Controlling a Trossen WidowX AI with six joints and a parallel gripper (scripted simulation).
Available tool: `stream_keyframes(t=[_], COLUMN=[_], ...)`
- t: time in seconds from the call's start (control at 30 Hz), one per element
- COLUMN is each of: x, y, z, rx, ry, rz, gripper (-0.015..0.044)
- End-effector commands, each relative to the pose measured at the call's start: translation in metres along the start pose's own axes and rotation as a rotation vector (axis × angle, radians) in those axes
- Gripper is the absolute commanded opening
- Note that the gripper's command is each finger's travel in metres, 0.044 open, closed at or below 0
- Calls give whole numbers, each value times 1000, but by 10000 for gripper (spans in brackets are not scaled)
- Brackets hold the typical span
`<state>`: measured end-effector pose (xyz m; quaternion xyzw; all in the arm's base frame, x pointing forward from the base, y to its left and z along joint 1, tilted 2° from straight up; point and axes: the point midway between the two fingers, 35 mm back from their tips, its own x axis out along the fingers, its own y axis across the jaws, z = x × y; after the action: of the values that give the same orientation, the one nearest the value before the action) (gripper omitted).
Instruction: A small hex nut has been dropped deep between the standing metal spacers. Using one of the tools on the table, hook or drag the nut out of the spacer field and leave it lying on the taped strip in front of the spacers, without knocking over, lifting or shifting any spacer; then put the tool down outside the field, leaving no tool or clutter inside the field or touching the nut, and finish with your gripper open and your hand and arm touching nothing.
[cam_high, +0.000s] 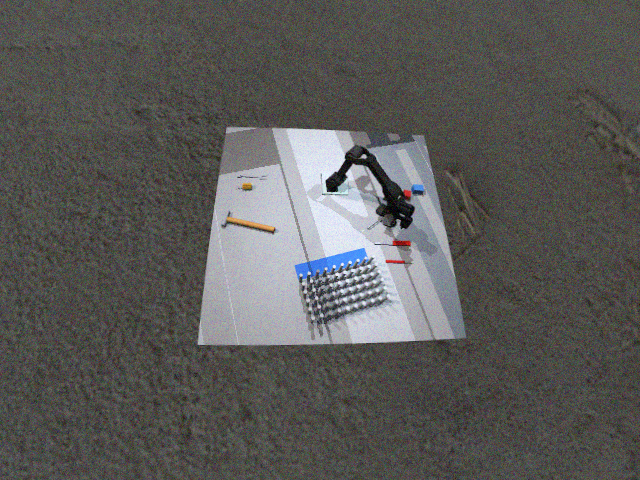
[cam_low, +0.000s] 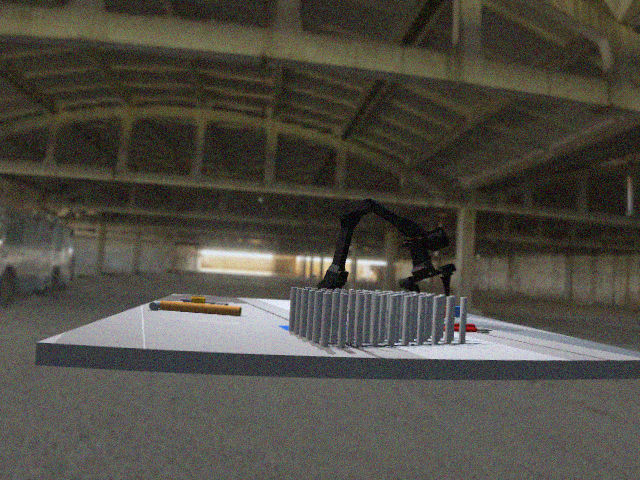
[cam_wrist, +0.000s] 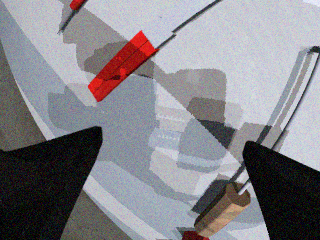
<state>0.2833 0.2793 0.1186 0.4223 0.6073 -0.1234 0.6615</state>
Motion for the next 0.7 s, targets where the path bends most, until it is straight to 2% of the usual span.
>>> stream_keyframes(t=[0.0, 0.2, 0.67], x=[4, -8, -6], y=[-22, -54, -49], z=[-68, -129, -135], rx=[104, 181, 184], ry=[-21, -114, -121], rz=[-187, -337, -343], gripper=[440, 440, 440])
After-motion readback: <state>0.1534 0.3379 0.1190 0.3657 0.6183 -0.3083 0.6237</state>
